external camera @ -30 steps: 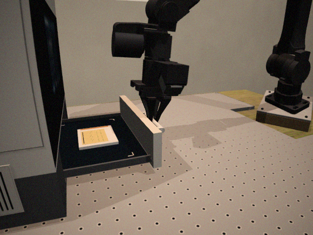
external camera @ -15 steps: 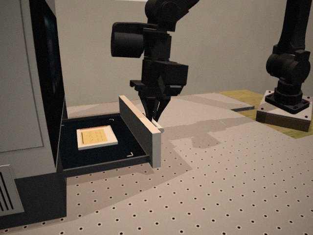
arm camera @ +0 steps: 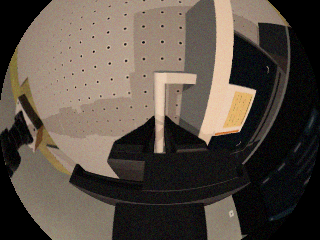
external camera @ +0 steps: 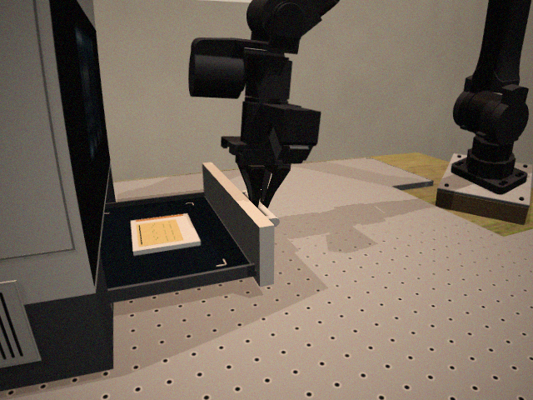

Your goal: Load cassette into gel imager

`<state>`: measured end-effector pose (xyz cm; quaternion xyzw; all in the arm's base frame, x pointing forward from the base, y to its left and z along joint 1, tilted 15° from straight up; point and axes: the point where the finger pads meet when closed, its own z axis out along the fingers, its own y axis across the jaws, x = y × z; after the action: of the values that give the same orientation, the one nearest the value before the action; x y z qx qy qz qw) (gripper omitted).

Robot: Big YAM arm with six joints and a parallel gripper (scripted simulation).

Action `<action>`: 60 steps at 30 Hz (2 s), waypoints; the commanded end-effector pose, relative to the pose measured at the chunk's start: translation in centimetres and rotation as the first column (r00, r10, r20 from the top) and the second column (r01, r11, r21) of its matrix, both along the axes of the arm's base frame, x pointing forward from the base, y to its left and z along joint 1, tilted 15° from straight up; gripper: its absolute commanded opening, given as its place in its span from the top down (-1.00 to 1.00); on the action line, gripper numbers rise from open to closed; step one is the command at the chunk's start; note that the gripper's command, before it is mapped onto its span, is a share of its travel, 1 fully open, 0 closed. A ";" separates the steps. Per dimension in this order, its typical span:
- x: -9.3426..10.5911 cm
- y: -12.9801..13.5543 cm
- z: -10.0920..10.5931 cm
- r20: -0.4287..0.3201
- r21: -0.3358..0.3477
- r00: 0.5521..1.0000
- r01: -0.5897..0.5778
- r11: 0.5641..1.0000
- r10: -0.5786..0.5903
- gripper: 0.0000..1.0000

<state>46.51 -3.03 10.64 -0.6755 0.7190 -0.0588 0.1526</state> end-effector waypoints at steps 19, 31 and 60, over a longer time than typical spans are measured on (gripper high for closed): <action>4.5 0.0 2.1 0.142 -0.004 0.990 0.016 1.000 -0.015 0.86; 5.8 0.0 2.4 0.142 -0.004 0.990 0.015 1.000 -0.014 0.86; 7.6 -0.4 2.8 0.143 -0.006 0.990 0.016 1.000 -0.015 0.86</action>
<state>50.88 -3.34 11.59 -0.6684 0.7165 -0.0873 0.1797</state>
